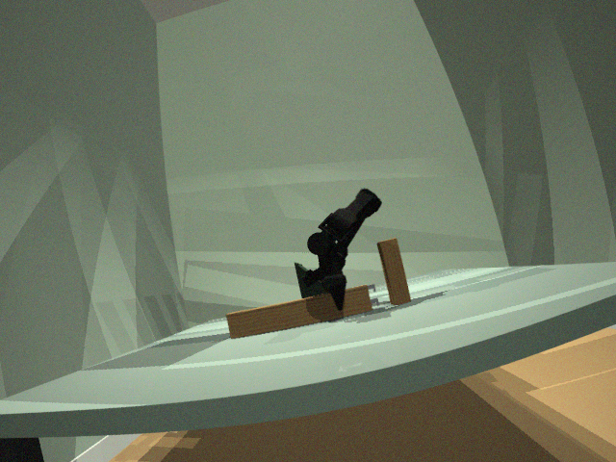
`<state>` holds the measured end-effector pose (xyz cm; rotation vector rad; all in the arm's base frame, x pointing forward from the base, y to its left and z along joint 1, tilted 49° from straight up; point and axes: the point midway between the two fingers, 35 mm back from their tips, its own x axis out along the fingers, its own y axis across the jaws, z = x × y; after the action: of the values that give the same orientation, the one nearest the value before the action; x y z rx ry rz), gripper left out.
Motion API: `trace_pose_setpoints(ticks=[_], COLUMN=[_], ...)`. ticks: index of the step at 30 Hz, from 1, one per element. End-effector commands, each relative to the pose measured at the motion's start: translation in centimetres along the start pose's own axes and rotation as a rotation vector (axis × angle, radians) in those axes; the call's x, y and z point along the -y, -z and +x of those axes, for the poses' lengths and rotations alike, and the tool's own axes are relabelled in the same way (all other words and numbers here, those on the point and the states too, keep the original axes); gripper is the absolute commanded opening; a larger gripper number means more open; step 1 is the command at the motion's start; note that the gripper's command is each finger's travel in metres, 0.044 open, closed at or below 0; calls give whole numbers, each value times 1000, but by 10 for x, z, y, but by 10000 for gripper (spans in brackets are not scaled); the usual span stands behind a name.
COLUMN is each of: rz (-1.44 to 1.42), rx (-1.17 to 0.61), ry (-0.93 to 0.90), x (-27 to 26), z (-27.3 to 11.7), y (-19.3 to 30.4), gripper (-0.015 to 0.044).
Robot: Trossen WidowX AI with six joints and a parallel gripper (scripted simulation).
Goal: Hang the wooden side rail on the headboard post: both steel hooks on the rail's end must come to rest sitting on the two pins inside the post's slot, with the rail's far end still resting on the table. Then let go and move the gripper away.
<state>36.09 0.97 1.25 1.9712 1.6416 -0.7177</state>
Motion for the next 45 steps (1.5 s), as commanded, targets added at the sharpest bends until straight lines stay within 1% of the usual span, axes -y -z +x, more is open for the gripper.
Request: trace_pose_setpoints(ticks=[1, 45], rz=[0, -22], rx=[0, 0], ry=[0, -10], x=[0, 0], z=[0, -6], y=[0, 0], gripper=[0, 0])
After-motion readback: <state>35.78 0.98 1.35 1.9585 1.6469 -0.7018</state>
